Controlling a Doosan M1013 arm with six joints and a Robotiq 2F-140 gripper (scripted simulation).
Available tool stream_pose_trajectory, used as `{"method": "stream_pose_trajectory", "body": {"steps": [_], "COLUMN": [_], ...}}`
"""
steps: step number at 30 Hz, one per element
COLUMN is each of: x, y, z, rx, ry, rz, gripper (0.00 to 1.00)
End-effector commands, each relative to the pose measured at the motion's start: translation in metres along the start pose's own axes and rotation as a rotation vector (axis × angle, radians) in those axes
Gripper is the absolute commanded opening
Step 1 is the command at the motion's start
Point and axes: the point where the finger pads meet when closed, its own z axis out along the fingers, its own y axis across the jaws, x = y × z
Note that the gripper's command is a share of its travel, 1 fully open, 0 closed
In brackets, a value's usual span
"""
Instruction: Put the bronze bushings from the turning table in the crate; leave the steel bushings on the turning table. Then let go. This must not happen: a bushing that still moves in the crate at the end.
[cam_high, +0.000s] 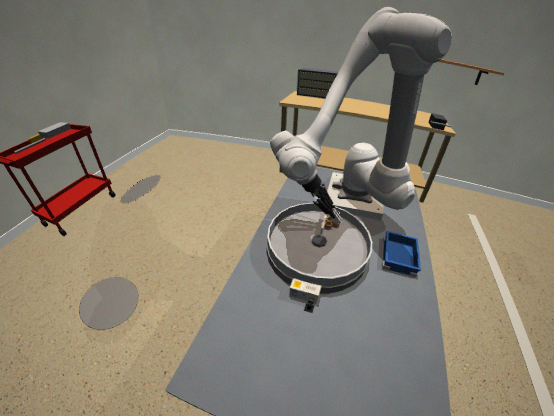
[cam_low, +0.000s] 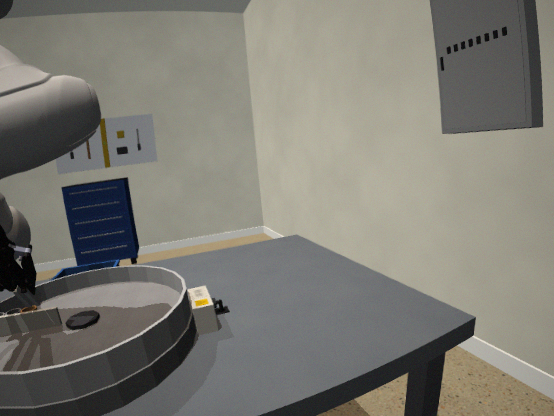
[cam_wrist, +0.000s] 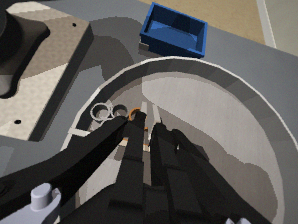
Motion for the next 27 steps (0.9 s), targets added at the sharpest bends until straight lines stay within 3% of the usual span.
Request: {"method": "stream_pose_trajectory", "body": {"steps": [1, 27], "x": [0.0001, -0.0069], "y": [0.0000, -0.0003], "z": [0.0000, 0.0084], "rx": [0.000, 0.000], "ry": [0.000, 0.000], "rz": [0.000, 0.000], "gripper": [0.06, 0.06]}}
